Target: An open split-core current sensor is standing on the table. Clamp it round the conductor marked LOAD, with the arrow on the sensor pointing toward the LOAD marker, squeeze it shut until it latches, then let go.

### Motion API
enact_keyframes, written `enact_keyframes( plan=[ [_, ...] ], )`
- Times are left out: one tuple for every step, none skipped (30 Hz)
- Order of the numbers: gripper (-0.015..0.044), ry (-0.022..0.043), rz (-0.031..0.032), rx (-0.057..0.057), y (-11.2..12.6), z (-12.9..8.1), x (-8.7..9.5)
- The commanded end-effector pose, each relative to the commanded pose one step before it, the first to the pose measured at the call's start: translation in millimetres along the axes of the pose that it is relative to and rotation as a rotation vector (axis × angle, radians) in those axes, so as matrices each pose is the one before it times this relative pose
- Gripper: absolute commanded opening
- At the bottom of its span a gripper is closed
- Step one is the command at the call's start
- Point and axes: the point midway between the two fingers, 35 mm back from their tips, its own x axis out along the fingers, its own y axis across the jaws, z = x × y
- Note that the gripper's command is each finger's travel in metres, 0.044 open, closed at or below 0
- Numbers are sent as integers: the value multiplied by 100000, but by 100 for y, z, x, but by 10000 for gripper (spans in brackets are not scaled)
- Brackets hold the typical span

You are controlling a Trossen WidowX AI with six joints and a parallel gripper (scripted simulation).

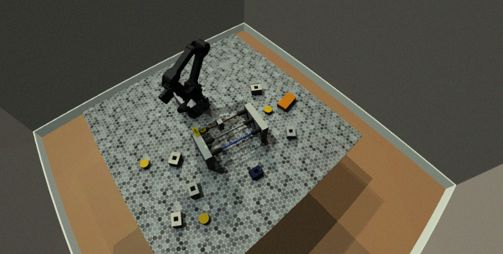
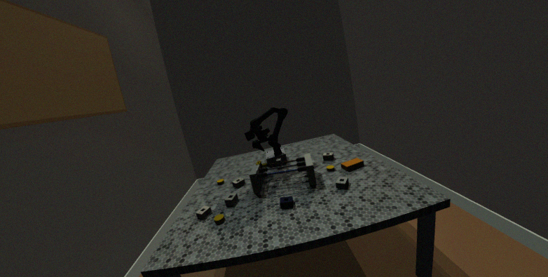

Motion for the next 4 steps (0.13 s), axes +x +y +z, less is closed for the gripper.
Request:
enact_keyframes(
  plan=[
    [440,4931,5623,-2644,29,53,184],
    [440,3420,3932,-2236,27,66,152],
    [440,3476,3734,-2348,-5,79,151],
    [440,-7646,-7949,5281,183,-251,-210]
  ],
)
